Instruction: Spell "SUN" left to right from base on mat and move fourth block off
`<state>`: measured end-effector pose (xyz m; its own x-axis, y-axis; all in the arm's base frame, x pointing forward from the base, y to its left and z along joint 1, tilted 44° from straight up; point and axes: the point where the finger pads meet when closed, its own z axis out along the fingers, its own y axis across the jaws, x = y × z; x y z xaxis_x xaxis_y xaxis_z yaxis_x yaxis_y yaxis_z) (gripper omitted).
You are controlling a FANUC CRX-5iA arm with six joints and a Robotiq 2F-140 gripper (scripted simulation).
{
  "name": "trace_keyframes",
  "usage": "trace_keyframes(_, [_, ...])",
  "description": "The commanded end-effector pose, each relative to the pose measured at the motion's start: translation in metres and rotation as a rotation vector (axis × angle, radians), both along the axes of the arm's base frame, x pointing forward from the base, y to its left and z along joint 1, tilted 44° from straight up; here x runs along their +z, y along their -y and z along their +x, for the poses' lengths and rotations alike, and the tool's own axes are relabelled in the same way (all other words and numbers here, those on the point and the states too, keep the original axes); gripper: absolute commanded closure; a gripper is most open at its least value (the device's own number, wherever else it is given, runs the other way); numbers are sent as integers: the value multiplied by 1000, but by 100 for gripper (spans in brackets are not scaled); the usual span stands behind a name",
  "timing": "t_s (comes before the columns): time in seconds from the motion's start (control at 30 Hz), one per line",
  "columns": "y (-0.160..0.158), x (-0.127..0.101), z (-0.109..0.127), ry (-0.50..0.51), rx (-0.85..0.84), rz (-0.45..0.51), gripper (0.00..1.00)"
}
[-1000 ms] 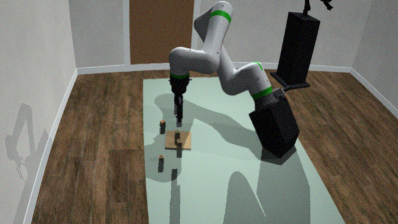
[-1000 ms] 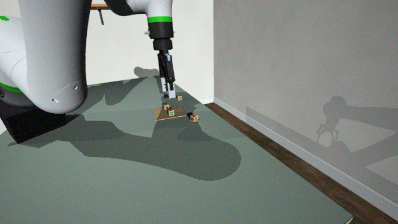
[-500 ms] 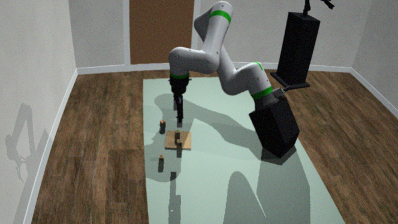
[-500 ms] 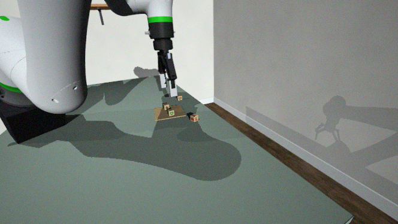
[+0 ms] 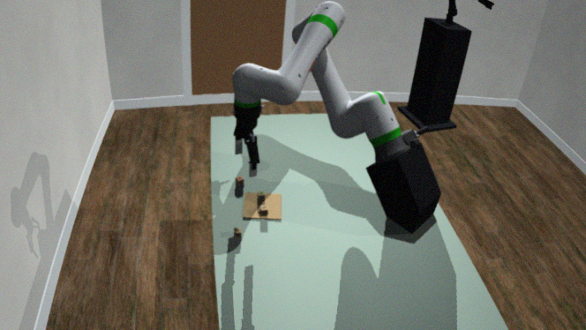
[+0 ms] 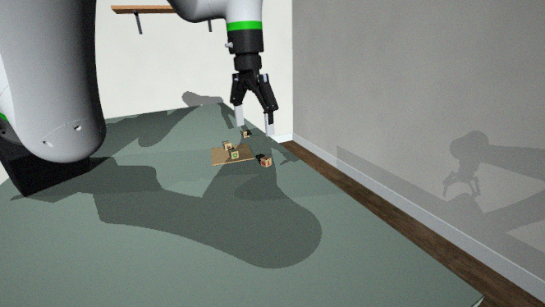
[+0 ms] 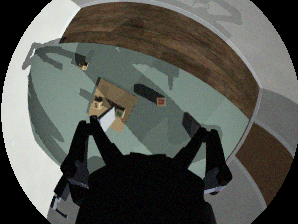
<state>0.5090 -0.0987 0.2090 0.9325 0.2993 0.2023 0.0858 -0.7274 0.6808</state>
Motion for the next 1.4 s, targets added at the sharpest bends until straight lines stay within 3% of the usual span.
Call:
trace_keyframes(0.0, [23, 20, 15, -80, 77, -24, 0])
trace_keyframes(0.1, [24, 21, 15, -81, 78, -24, 0])
trace_keyframes(0.13, [24, 21, 15, -81, 78, -24, 63])
trace_keyframes(1.37, [24, 21, 15, -81, 78, -24, 63])
